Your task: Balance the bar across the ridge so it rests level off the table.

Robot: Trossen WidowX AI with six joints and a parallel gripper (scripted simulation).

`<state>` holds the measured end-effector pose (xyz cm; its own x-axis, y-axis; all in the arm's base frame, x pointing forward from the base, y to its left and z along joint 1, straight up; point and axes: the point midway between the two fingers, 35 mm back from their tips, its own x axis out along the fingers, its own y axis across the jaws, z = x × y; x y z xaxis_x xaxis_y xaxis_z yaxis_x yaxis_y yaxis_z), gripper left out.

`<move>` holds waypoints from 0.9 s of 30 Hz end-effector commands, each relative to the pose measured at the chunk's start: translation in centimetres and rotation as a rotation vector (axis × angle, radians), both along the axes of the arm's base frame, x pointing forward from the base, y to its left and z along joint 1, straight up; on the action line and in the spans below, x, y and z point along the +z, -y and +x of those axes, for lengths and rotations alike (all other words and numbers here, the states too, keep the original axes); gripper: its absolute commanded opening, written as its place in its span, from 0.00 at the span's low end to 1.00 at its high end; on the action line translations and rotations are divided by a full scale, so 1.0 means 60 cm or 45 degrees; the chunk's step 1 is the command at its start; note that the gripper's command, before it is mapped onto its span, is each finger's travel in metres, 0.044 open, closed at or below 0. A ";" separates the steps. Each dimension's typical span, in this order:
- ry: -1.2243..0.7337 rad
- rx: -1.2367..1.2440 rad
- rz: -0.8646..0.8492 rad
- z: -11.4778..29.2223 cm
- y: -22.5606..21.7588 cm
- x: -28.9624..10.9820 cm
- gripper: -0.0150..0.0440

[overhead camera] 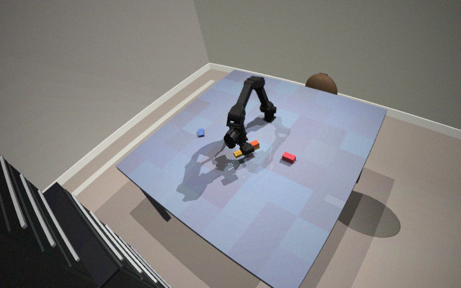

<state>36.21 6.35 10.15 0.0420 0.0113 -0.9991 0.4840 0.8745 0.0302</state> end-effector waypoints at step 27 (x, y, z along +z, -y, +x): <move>0.000 0.000 0.000 -0.004 0.001 0.155 1.00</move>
<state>36.35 6.37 16.85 0.0391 0.0102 -0.9992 0.4844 0.8744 0.0279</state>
